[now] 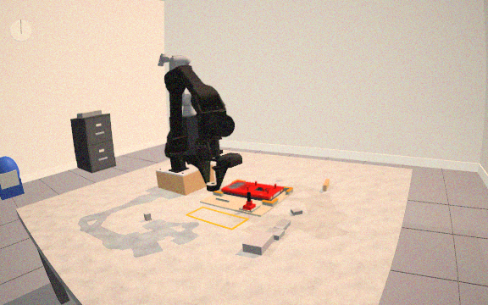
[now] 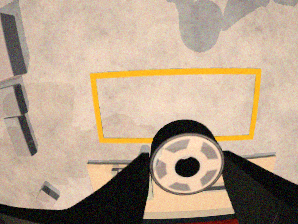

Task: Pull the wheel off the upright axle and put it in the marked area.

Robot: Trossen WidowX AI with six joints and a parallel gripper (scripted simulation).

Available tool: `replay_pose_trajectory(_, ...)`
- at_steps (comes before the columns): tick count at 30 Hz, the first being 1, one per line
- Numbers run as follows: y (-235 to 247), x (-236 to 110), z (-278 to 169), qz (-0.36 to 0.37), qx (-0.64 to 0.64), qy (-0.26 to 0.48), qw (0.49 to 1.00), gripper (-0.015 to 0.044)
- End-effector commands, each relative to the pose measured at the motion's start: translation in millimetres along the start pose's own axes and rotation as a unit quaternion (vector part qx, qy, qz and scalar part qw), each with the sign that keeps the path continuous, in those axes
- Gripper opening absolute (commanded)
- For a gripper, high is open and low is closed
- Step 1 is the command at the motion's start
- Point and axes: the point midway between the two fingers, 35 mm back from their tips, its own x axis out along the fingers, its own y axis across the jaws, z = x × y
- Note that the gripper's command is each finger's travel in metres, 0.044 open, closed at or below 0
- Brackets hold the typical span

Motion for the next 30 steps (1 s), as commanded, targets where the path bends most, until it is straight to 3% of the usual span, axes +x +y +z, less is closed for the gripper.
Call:
replay_pose_trajectory(1,-2.2,10.6,-0.1,-0.004,-0.003,0.001,1.000,0.0000)
replay_pose_trajectory(7,-0.7,29.3,0.6,-0.004,-0.003,0.001,1.000,0.0000)
replay_pose_trajectory(16,-2.9,92.6,-0.1,-0.004,-0.003,0.001,1.000,0.0000)
replay_pose_trajectory(20,-3.6,97.2,-0.4,-0.004,-0.003,0.001,1.000,0.0000)
replay_pose_trajectory(30,-4.4,93.9,-1.2,-0.008,0.000,0.003,1.000,0.0263)
